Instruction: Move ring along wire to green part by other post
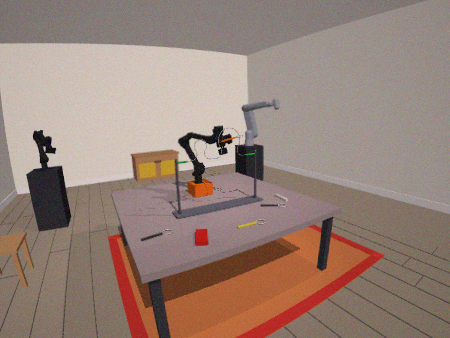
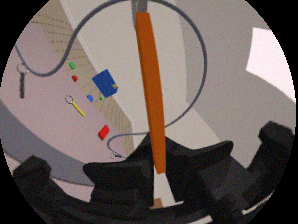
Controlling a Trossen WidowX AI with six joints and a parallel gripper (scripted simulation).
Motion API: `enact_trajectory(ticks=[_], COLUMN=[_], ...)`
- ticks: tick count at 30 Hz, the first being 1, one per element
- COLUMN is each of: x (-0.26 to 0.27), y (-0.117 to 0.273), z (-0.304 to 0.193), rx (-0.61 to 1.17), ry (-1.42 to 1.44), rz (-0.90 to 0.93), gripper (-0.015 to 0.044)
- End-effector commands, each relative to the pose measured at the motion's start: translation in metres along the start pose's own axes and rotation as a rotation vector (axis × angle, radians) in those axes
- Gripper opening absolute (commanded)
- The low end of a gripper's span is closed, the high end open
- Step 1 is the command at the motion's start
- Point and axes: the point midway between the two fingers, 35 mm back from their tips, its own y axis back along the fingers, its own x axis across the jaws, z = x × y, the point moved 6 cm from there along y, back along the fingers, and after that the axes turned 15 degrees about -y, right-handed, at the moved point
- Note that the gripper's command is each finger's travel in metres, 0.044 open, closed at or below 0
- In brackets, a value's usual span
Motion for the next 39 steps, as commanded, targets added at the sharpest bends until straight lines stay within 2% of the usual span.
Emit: enact_trajectory(ticks=[1, 39], x=[-0.0013, -0.0095], y=[-0.0001, -0.0018], z=[-0.0003, 0.0007], rx=[-0.009, -0.112], ry=[0.037, 0.46], rz=[-0.018, -0.201], gripper=[-0.015, -0.015])
